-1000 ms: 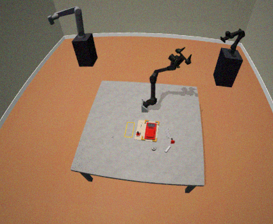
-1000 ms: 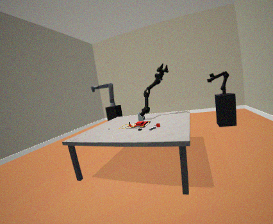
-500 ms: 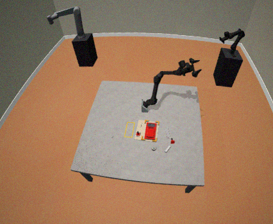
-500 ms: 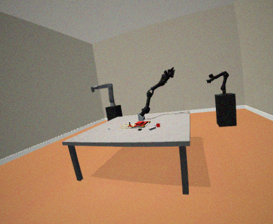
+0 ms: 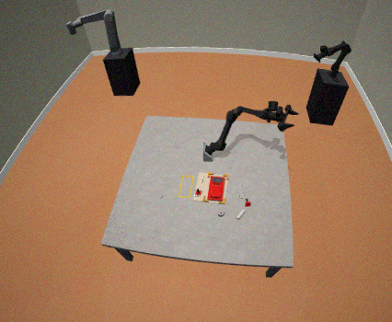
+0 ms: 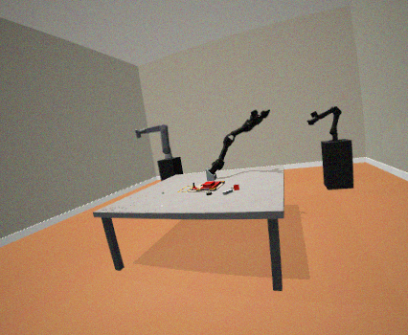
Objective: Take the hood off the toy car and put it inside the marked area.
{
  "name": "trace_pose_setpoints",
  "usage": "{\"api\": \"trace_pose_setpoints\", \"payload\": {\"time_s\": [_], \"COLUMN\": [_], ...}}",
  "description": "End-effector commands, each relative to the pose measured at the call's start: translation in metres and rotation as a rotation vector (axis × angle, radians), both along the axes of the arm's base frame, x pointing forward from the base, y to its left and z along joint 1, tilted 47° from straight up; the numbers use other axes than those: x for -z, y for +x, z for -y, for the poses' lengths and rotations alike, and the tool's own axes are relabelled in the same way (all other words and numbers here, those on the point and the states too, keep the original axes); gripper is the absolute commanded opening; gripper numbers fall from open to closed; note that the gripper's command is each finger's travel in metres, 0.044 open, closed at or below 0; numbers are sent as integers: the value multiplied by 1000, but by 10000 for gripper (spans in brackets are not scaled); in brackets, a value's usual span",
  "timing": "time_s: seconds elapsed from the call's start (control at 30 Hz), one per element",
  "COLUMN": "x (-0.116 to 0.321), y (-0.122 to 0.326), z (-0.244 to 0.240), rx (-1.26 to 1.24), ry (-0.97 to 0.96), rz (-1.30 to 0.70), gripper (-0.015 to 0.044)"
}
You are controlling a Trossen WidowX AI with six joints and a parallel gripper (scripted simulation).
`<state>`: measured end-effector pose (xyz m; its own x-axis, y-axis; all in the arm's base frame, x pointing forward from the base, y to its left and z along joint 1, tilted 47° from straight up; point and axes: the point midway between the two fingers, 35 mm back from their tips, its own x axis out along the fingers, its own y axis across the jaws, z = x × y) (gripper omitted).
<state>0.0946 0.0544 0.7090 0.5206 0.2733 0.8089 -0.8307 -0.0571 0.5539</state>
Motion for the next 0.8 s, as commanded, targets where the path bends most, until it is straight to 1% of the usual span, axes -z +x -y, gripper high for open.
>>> {"api": "trace_pose_setpoints", "payload": {"time_s": [0.0, 0.23, 0.43, 0.57, 0.77], "x": [20, 61, 105, 138, 190], "y": [40, 103, 156, 189, 232], "z": [-28, -58, -77, -84, -82], "rx": [65, 161, 216, 238, 244], "ry": [-125, -317, -487, -593, -732], "rz": [-79, -220, -341, -424, -559], "gripper": [440, 440, 440, 440, 440]}}
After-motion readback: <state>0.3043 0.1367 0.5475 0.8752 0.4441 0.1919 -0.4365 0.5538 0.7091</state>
